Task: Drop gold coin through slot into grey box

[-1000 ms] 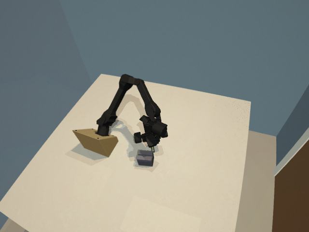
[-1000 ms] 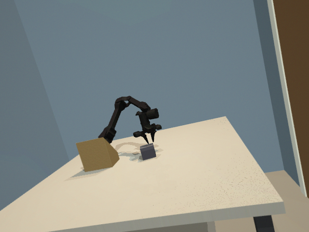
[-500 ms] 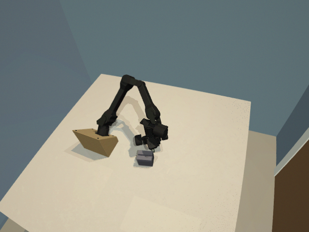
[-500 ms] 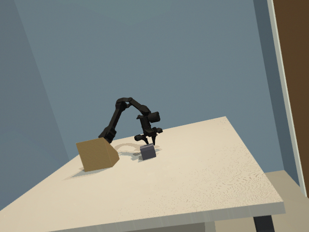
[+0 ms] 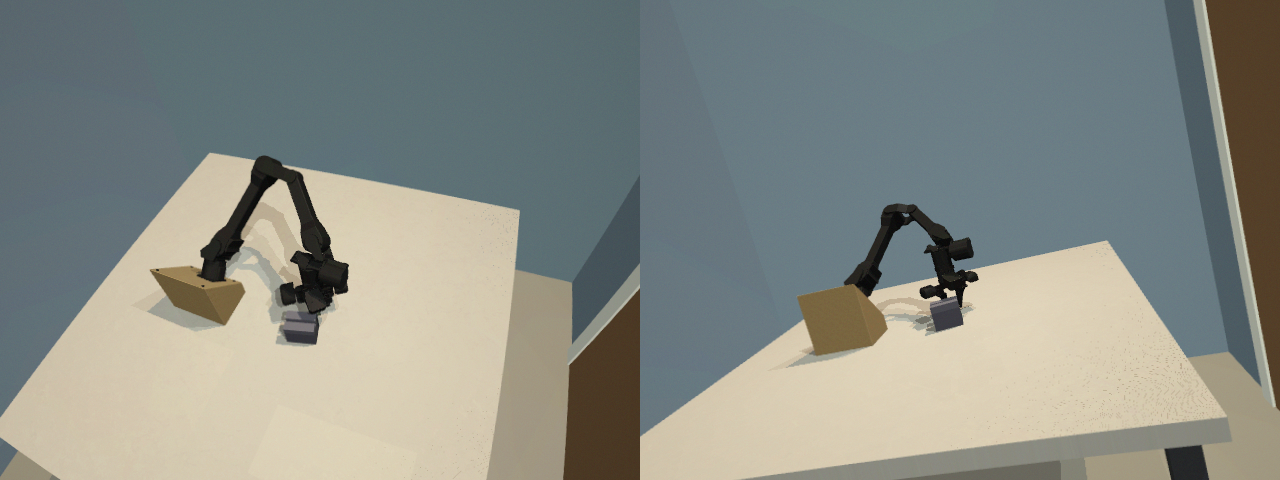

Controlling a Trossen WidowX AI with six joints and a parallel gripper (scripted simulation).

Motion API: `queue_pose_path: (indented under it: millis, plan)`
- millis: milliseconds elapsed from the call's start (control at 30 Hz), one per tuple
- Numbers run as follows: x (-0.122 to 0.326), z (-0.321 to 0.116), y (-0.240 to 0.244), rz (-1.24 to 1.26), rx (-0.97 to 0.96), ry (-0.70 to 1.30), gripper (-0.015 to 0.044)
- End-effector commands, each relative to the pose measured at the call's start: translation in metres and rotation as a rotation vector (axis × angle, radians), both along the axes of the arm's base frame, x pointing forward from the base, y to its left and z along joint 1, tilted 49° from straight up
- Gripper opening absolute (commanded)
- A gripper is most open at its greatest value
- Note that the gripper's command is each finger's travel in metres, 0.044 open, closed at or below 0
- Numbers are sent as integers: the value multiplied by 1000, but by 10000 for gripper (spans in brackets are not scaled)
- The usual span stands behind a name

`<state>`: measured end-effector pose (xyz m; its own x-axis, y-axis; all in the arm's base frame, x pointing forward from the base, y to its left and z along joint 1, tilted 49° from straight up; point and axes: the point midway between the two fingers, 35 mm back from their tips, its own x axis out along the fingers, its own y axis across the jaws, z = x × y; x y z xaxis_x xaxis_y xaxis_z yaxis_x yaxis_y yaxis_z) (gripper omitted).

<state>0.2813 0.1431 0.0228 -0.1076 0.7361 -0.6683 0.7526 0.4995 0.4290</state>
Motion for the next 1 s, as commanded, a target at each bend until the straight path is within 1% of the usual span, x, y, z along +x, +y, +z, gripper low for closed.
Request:
queue_pose_path:
  millis: [0, 167, 300, 600, 967]
  plan:
    - [-4, -3, 2, -1, 5, 16, 161]
    - [-4, -3, 2, -1, 5, 16, 29]
    - [-4, -3, 2, -1, 5, 16, 3]
    - [-4, -2, 1, 1, 3, 15, 0]
    - [2, 10, -15, 4, -3, 11, 0]
